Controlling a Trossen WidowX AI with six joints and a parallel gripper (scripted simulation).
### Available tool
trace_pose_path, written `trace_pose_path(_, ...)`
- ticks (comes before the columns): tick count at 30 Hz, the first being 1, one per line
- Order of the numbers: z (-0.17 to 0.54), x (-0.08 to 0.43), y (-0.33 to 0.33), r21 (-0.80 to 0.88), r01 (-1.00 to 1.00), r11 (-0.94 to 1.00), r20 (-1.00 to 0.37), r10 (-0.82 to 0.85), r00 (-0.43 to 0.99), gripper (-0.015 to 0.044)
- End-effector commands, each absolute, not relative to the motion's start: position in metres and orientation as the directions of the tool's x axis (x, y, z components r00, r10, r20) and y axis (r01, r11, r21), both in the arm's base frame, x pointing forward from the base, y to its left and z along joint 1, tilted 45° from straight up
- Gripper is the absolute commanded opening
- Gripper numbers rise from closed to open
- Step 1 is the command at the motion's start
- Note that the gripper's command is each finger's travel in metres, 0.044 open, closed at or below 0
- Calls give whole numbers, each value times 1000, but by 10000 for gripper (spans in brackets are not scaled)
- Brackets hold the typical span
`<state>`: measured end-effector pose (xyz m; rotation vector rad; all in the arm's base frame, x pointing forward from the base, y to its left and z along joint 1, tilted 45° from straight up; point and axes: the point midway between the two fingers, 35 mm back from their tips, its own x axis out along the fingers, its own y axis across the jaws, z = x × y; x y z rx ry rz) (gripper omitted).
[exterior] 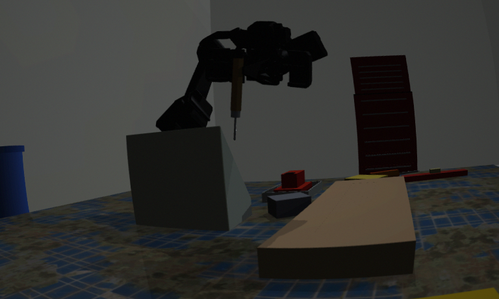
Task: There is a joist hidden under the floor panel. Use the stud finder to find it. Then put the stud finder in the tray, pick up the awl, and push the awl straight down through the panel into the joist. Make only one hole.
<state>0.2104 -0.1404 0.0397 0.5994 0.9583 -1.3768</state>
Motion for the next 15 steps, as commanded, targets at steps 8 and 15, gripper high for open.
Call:
trace_pose_path(8,47,258,-130,-144,985,94,-822,-566,-66,0)
trace_pose_path(15,47,288,-117,-123,990,70,-812,-581,-60,0)
